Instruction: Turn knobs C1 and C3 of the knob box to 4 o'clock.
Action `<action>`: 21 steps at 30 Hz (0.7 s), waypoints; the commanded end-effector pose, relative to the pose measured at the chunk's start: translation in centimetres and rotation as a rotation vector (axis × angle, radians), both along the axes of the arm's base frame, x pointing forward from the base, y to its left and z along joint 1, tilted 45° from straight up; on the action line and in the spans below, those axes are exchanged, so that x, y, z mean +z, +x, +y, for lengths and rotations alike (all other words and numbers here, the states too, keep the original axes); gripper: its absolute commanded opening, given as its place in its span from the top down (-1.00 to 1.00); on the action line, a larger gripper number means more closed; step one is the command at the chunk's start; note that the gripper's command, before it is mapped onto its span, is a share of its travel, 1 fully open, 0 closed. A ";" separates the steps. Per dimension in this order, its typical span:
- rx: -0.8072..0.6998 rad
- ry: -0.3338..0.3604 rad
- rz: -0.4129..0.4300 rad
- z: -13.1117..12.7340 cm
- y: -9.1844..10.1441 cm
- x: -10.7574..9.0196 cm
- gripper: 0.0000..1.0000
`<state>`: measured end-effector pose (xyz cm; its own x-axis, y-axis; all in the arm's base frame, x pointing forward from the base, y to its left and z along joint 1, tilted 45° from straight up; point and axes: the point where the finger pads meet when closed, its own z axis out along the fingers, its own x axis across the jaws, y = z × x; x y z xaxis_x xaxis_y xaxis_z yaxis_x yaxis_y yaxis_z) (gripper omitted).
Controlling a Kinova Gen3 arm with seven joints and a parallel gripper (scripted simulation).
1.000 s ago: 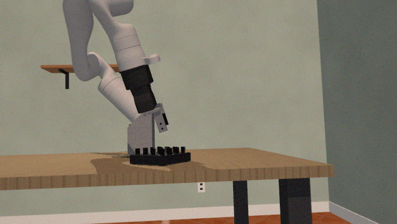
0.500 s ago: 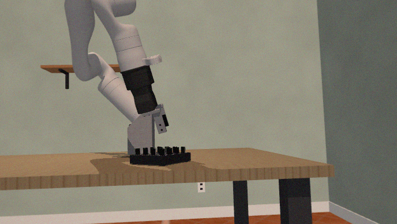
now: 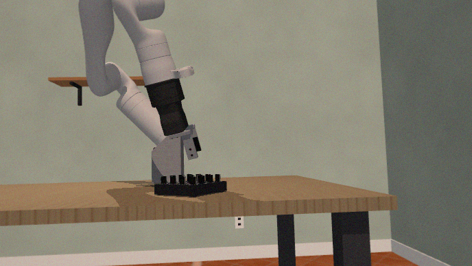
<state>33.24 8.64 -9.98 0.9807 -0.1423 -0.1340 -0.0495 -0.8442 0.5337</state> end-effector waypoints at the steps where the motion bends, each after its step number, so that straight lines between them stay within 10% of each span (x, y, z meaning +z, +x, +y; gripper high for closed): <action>1: -0.016 -0.014 -0.020 0.0 -0.1 -0.2 -1.00; 21: -0.039 -0.040 -0.055 -0.2 0.1 -0.4 -1.00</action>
<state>33.52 8.32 -10.22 0.9806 -0.1784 -0.0813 -0.1032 -0.8222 0.5597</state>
